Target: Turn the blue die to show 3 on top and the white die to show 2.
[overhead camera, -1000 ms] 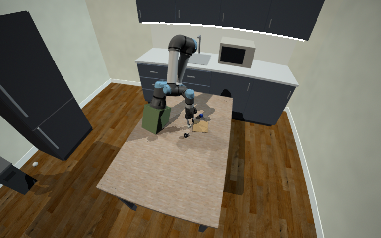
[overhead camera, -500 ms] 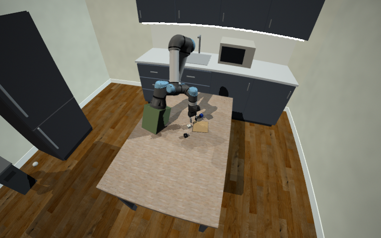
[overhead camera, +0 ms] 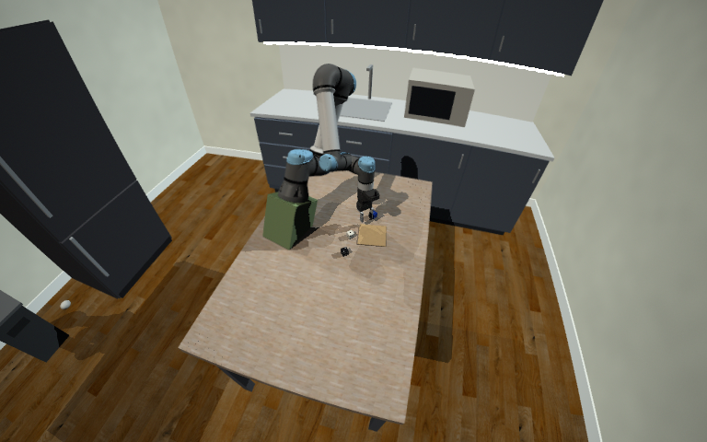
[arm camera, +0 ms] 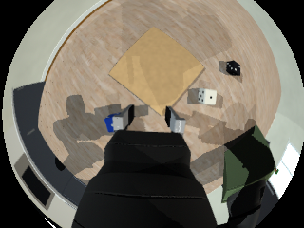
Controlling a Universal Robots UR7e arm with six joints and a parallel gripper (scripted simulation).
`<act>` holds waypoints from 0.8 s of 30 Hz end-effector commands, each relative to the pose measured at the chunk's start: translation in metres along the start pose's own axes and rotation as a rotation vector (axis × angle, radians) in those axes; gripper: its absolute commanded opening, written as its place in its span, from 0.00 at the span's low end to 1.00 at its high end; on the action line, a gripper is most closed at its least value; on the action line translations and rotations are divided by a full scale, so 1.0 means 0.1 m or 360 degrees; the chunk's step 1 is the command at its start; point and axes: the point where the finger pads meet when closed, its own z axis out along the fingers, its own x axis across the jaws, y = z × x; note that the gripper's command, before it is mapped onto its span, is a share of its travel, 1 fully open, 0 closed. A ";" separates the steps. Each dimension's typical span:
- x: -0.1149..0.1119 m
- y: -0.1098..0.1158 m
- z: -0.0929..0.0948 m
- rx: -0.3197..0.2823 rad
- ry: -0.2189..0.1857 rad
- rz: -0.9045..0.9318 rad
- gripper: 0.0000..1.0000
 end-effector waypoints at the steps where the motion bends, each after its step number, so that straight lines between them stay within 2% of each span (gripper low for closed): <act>1: -0.26 0.08 -0.01 0.0004 -0.0004 0.0010 1.00; 10: -0.57 0.19 -0.01 0.0004 -0.0004 0.0010 1.00; 24: -0.76 0.25 -0.01 0.0004 -0.0004 0.0010 1.00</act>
